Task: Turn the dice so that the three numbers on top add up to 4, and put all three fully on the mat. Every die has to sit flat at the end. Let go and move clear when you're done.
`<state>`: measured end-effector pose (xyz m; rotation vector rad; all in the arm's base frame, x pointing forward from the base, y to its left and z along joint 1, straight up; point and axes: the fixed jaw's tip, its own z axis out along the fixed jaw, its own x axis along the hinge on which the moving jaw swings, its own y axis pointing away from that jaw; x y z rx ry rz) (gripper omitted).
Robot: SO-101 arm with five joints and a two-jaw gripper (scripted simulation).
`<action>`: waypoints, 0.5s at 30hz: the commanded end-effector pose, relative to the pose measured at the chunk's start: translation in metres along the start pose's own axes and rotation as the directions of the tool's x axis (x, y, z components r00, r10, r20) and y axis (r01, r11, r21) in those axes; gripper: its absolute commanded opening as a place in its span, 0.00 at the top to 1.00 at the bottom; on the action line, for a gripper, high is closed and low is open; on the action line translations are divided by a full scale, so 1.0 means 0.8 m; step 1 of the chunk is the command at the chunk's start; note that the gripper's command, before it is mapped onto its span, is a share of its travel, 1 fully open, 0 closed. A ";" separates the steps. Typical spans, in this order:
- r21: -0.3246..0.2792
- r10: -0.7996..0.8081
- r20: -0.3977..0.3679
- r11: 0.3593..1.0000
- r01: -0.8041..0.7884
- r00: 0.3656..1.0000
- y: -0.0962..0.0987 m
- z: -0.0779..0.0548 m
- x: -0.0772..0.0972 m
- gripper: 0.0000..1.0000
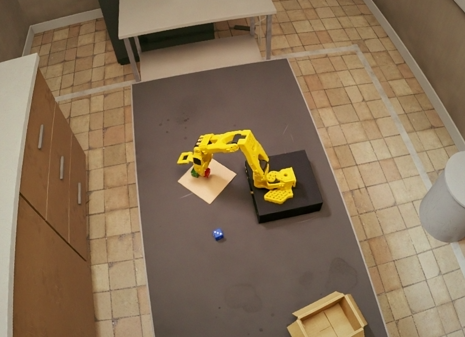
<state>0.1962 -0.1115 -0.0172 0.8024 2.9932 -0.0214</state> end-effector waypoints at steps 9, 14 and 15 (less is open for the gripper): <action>-0.001 0.011 -0.027 1.000 -0.011 1.000 -0.001 0.013 0.007 1.00; -0.001 0.011 -0.027 1.000 -0.011 1.000 -0.001 0.014 0.007 1.00; -0.001 0.011 -0.027 1.000 -0.011 1.000 -0.001 0.014 0.007 1.00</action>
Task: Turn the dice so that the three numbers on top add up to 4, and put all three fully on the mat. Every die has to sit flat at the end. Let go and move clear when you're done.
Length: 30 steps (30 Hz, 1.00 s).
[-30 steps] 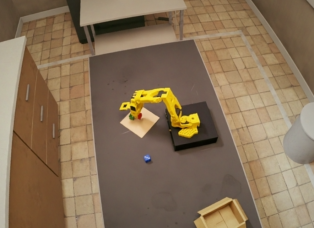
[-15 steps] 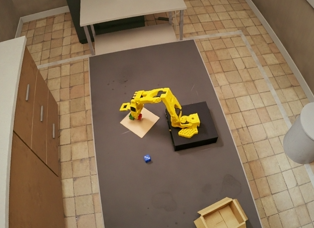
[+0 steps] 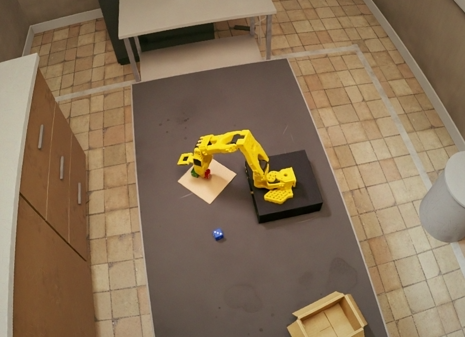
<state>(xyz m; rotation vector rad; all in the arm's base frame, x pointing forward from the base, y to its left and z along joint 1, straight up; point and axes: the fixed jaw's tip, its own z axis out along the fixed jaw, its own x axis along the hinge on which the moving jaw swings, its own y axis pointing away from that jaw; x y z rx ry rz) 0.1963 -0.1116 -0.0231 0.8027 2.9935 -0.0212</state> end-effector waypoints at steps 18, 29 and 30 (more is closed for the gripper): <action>-0.001 0.011 -0.027 1.000 -0.011 1.000 -0.001 0.014 0.007 1.00; -0.001 0.011 -0.027 1.000 -0.011 1.000 -0.001 0.021 0.007 1.00; -0.001 0.011 -0.027 1.000 -0.011 1.000 -0.001 0.021 0.007 1.00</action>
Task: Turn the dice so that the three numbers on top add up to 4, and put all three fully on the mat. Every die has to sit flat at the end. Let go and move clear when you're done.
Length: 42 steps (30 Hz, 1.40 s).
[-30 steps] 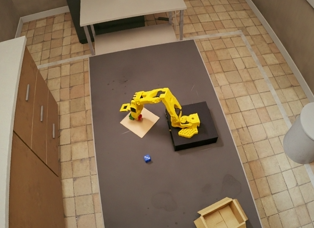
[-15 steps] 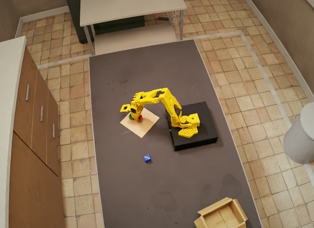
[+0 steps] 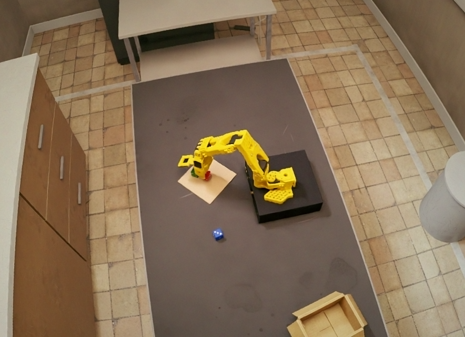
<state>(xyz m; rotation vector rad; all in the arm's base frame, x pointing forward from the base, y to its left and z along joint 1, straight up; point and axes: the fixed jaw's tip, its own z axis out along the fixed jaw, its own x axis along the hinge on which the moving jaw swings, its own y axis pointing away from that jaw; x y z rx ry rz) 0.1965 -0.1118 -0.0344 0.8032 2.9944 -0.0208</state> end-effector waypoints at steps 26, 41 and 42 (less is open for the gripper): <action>-0.001 0.011 -0.026 1.000 -0.011 1.000 -0.001 0.010 0.007 0.97; -0.001 0.011 -0.026 1.000 -0.011 1.000 -0.001 0.011 0.007 0.86; -0.001 0.011 -0.026 1.000 -0.011 1.000 -0.001 0.011 0.007 0.86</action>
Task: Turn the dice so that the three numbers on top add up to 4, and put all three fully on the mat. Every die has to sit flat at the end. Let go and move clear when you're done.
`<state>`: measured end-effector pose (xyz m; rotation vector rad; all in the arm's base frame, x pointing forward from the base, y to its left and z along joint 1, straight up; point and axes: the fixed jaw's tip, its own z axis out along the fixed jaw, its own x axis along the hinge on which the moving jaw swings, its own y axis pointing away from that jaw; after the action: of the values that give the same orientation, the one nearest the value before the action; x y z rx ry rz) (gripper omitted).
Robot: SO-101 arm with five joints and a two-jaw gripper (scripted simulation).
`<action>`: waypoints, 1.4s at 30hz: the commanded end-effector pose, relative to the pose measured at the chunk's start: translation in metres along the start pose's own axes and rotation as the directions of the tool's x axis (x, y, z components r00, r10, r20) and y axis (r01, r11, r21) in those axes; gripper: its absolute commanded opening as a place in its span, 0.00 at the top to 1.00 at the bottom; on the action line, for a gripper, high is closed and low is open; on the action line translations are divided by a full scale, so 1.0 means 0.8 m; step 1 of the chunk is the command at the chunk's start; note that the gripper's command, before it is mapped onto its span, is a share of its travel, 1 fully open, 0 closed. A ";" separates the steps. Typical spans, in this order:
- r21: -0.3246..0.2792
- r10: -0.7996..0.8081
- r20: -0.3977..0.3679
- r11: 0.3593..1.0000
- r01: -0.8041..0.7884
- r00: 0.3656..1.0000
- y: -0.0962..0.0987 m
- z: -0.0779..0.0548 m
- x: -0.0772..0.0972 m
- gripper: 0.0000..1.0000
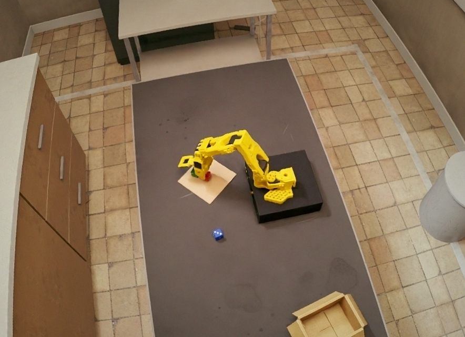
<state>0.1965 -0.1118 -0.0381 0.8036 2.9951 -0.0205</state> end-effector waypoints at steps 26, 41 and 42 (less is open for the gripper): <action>-0.001 0.010 -0.025 1.000 -0.010 1.000 -0.001 0.006 0.007 0.67; -0.001 0.010 -0.025 1.000 -0.010 1.000 -0.001 -0.013 0.004 0.67; -0.001 0.010 -0.025 1.000 -0.010 1.000 -0.001 -0.017 0.004 0.67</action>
<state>0.1904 -0.1080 -0.0364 0.8148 3.0364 -0.0008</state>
